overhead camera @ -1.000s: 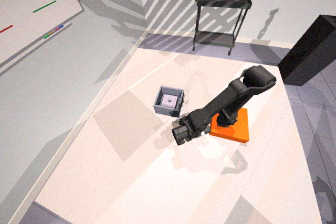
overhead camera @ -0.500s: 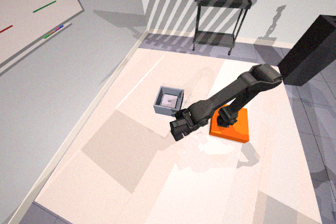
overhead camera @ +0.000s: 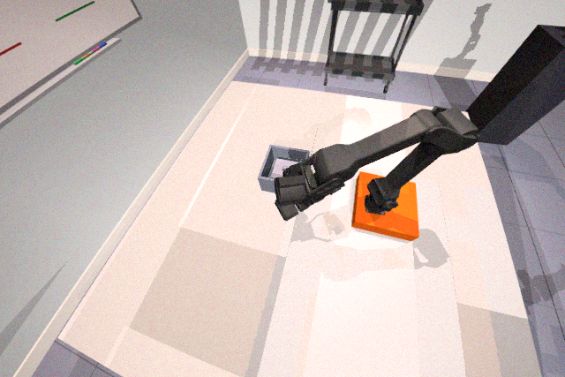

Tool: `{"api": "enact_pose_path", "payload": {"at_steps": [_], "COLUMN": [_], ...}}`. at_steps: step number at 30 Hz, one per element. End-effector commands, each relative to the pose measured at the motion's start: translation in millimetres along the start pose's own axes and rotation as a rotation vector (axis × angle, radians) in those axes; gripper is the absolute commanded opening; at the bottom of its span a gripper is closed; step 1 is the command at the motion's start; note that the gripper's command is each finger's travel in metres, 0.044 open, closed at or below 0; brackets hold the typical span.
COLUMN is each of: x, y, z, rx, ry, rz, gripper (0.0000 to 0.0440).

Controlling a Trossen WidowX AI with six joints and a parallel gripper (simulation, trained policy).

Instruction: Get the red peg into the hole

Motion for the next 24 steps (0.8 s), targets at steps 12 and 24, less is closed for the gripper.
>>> {"api": "enact_pose_path", "payload": {"at_steps": [12,24], "x": [-4,9], "y": [-20,-41], "z": [57,97], "rx": [0.065,0.139], "ry": [-0.037,-0.050], "rz": [-0.037,-0.059], "gripper": [0.0000,0.0000]}}
Point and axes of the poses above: the point midway between the two fingers, 35 mm back from their tips, its own x axis out along the fingers, its own y axis across the jaws, z = x × y, the point moved 9 cm from there along -x, back along the fingers, and after that the axes turned 15 degrees about -x, right-handed, at the moved point
